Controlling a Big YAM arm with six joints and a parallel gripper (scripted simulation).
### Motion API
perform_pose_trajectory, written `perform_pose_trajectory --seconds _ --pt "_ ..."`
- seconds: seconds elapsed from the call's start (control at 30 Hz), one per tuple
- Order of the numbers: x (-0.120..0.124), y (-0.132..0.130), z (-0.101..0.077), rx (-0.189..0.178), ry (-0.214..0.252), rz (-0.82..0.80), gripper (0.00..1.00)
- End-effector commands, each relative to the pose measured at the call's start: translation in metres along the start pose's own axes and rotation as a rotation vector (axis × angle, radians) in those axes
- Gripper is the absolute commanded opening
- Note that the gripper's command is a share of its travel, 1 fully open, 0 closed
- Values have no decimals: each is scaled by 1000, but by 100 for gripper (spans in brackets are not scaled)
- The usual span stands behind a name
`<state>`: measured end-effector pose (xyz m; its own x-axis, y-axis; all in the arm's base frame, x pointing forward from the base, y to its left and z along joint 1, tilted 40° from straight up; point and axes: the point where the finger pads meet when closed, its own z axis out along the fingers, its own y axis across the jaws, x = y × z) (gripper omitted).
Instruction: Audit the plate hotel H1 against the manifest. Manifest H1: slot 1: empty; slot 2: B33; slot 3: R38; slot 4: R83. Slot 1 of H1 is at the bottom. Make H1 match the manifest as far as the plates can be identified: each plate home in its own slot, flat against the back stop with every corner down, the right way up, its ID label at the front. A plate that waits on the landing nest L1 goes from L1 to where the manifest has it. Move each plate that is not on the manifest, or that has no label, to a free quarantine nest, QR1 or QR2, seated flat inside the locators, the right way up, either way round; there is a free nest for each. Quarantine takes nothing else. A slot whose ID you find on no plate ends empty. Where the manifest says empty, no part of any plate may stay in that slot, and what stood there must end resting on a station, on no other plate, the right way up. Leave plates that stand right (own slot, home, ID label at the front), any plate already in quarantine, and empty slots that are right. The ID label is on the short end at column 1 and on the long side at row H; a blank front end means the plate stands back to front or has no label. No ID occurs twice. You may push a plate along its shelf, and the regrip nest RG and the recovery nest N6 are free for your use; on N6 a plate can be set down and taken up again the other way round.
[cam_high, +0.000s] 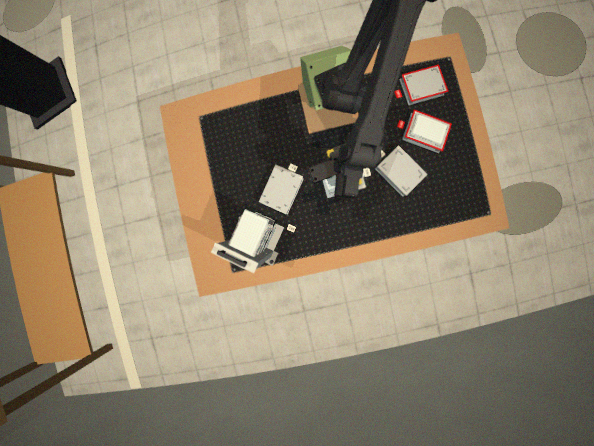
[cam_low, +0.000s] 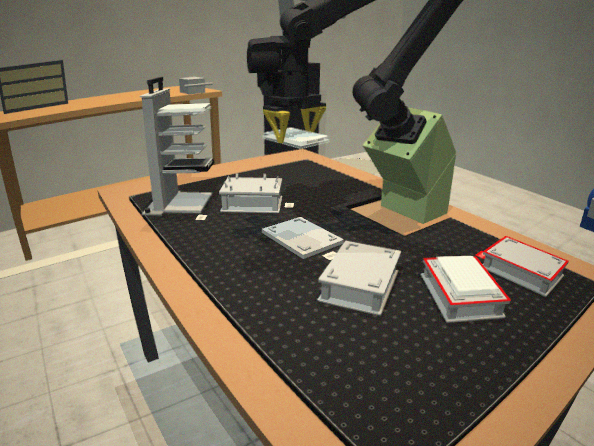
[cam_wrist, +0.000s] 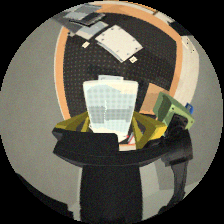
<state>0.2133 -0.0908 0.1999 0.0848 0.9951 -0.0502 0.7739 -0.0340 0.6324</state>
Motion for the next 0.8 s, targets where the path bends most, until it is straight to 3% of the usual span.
perform_pose_trajectory --seconds 0.0,0.77 --pt "-25 30 -22 -60 -46 -142 86" --pt "-93 27 -21 -40 -59 -385 86"
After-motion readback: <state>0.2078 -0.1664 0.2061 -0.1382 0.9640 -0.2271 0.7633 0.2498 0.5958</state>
